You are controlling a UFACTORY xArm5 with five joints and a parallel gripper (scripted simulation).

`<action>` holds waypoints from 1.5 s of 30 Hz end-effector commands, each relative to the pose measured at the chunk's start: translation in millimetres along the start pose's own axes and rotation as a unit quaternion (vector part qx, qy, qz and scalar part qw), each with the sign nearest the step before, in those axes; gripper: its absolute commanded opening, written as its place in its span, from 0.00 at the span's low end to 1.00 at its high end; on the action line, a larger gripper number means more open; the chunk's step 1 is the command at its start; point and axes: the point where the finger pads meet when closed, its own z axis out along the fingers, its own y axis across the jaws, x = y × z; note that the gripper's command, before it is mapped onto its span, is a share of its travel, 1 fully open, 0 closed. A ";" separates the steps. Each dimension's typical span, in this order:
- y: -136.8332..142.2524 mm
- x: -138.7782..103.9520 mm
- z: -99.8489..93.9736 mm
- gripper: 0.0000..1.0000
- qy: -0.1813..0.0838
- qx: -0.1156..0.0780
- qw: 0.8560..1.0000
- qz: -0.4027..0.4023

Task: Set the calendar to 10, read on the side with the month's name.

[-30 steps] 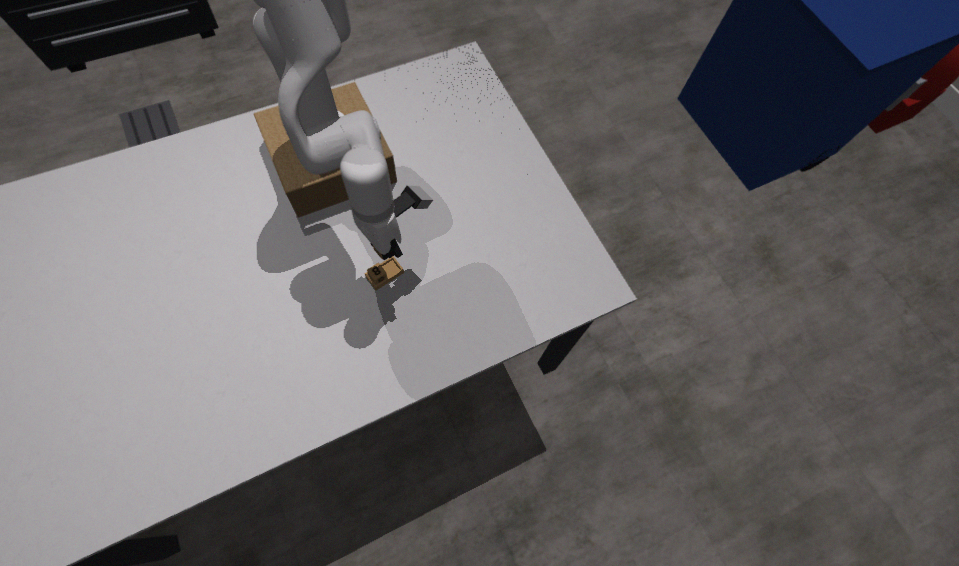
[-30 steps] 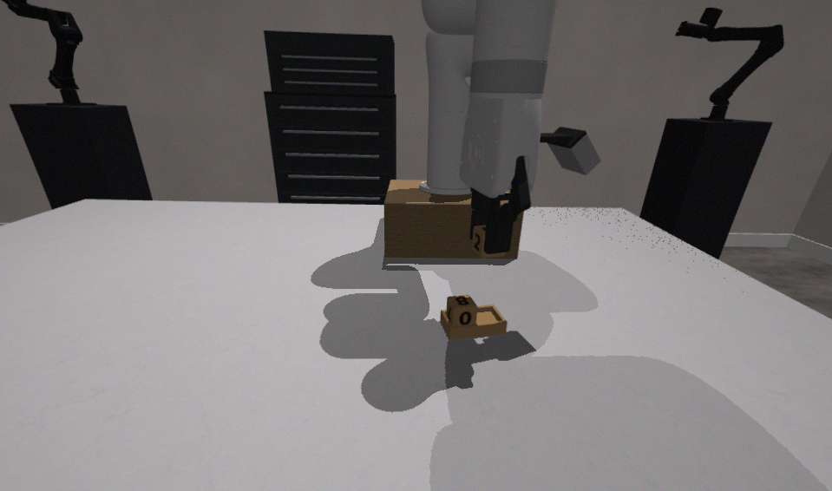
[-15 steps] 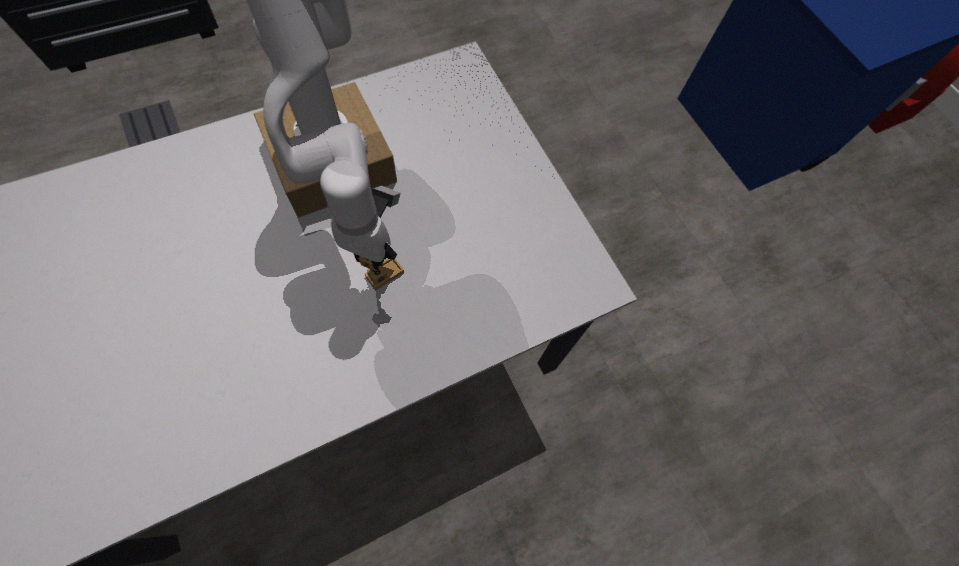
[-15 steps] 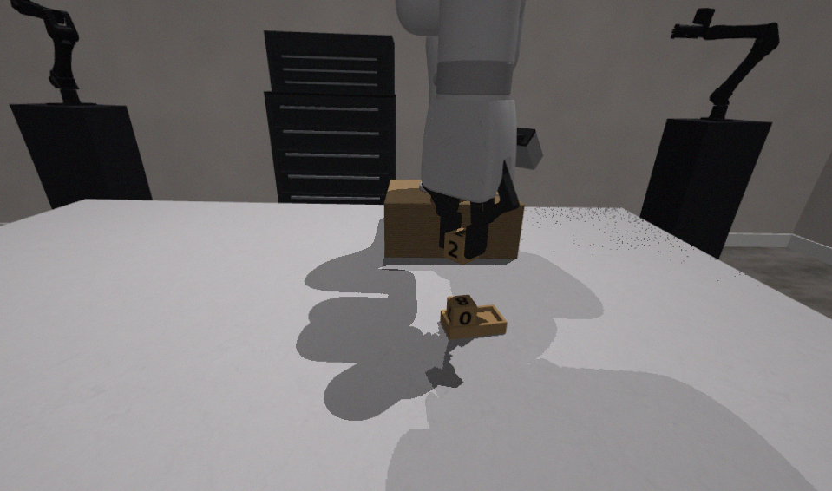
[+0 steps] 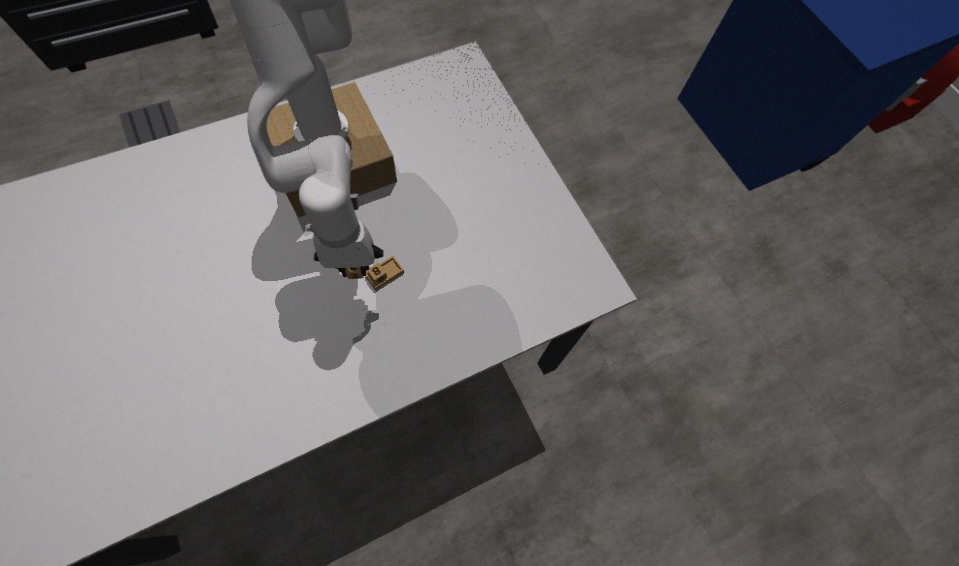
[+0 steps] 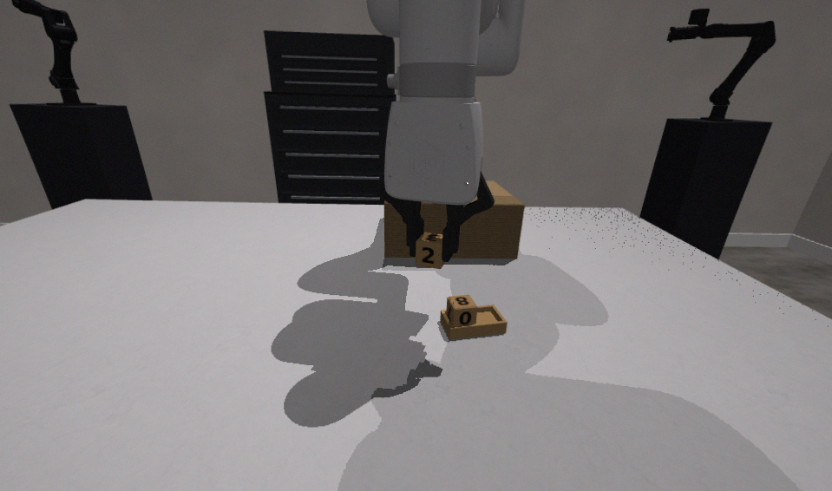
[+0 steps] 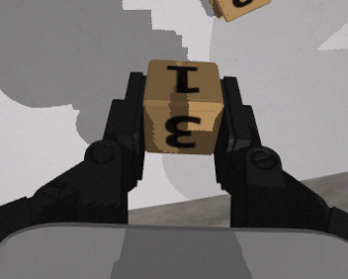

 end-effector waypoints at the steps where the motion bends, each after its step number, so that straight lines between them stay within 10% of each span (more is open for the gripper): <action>1: -12.3 -7.9 -0.1 0.29 -0.001 -0.001 0.997 -0.083; 11: -37.1 -19.6 2.0 0.29 -0.002 -0.003 0.969 -0.246; 35: -41.2 -21.4 3.5 0.29 -0.002 -0.003 0.962 -0.273; 45: -40.0 -21.1 32.4 0.29 -0.002 -0.003 0.962 -0.273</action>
